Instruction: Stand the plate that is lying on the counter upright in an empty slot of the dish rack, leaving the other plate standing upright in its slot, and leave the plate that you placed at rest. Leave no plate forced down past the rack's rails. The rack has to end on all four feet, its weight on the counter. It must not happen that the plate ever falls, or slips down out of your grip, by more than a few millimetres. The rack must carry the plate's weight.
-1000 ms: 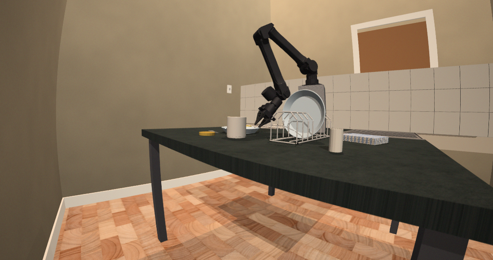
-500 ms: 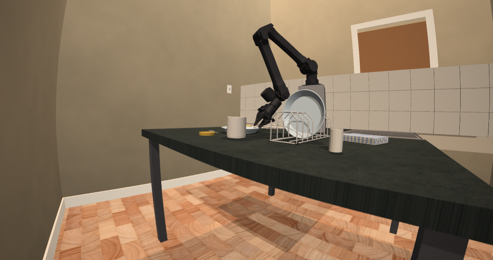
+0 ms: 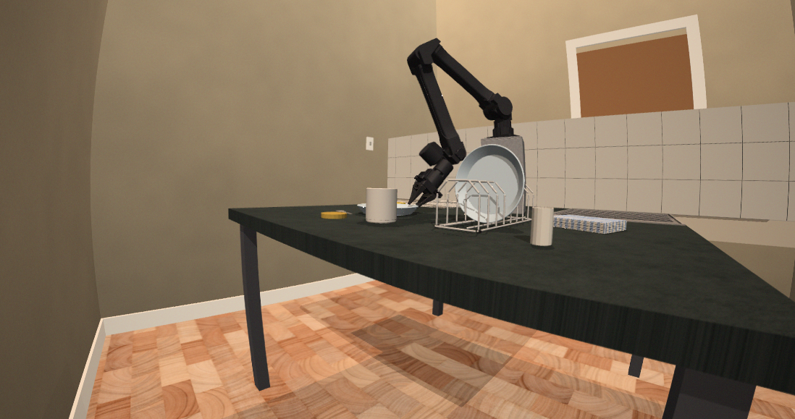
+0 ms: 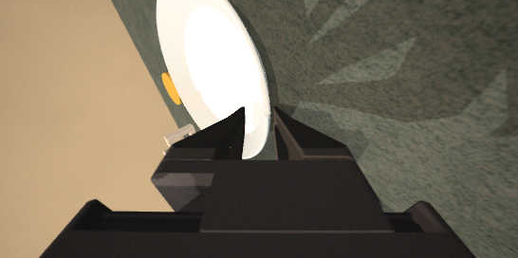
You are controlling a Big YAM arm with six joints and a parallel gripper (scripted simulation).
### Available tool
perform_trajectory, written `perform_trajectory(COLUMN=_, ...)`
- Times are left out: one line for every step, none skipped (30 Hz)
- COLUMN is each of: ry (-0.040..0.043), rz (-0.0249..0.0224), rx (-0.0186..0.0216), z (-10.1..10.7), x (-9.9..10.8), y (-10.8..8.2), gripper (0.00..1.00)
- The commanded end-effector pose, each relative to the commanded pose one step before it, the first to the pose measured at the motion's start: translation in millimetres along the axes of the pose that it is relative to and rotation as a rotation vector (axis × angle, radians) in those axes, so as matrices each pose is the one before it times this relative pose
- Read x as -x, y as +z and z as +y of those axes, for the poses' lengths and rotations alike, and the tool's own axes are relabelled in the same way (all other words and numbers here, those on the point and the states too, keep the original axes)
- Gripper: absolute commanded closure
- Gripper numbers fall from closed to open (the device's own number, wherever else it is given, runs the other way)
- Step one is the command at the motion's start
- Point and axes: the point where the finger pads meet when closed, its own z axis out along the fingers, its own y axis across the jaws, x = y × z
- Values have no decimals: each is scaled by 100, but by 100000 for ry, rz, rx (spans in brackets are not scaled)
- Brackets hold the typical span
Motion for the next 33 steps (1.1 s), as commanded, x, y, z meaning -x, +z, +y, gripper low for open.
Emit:
perform_trajectory(ry=-622, rz=-27, rx=-3986, z=-1616, x=251, y=433, gripper=74)
perform_trajectory(ry=-8, rz=8, rx=1, z=-1, x=-4, y=33, gripper=74)
perform_trajectory(ry=-9, rz=9, rx=1, z=-1, x=-5, y=32, gripper=74)
perform_trajectory(ry=-3, rz=4, rx=0, z=-1, x=-2, y=30, gripper=74)
perform_trajectory(ry=5, rz=-4, rx=0, z=-1, x=2, y=29, gripper=74)
perform_trajectory(ry=7, rz=-7, rx=0, z=-1, x=4, y=28, gripper=74)
perform_trajectory(ry=6, rz=-6, rx=0, z=-1, x=4, y=26, gripper=74)
perform_trajectory(ry=2, rz=-2, rx=0, z=-1, x=1, y=25, gripper=74)
perform_trajectory(ry=0, rz=0, rx=0, z=0, x=0, y=0, gripper=74)
perform_trajectory(ry=0, rz=0, rx=0, z=0, x=0, y=0, gripper=74)
perform_trajectory(ry=-15, rz=19, rx=1, z=0, x=-12, y=23, gripper=74)
perform_trajectory(ry=-4, rz=1, rx=0, z=-1, x=0, y=22, gripper=74)
perform_trajectory(ry=2, rz=-3, rx=0, z=-1, x=3, y=20, gripper=74)
perform_trajectory(ry=5, rz=-5, rx=0, z=-1, x=3, y=19, gripper=74)
perform_trajectory(ry=5, rz=-2, rx=0, z=-1, x=2, y=17, gripper=74)
perform_trajectory(ry=5, rz=-4, rx=0, z=-1, x=2, y=16, gripper=74)
perform_trajectory(ry=3, rz=-3, rx=0, z=0, x=2, y=15, gripper=74)
perform_trajectory(ry=0, rz=0, rx=0, z=0, x=0, y=13, gripper=74)
perform_trajectory(ry=-3, rz=3, rx=0, z=0, x=-1, y=12, gripper=74)
perform_trajectory(ry=-4, rz=4, rx=0, z=0, x=-2, y=11, gripper=74)
perform_trajectory(ry=-3, rz=3, rx=0, z=0, x=-2, y=10, gripper=74)
perform_trajectory(ry=0, rz=0, rx=0, z=0, x=0, y=9, gripper=74)
perform_trajectory(ry=2, rz=-2, rx=0, z=0, x=1, y=7, gripper=74)
perform_trajectory(ry=2, rz=-2, rx=0, z=0, x=1, y=6, gripper=74)
perform_trajectory(ry=1, rz=-1, rx=0, z=0, x=1, y=5, gripper=74)
perform_trajectory(ry=0, rz=0, rx=0, z=0, x=0, y=0, gripper=74)
perform_trajectory(ry=0, rz=0, rx=0, z=0, x=0, y=0, gripper=74)
perform_trajectory(ry=3, rz=-1, rx=0, z=0, x=0, y=5, gripper=74)
perform_trajectory(ry=0, rz=0, rx=0, z=0, x=0, y=4, gripper=74)
perform_trajectory(ry=-1, rz=0, rx=0, z=0, x=0, y=3, gripper=74)
perform_trajectory(ry=-1, rz=1, rx=0, z=0, x=0, y=2, gripper=74)
perform_trajectory(ry=-1, rz=1, rx=0, z=0, x=-1, y=2, gripper=74)
perform_trajectory(ry=0, rz=1, rx=0, z=0, x=0, y=1, gripper=74)
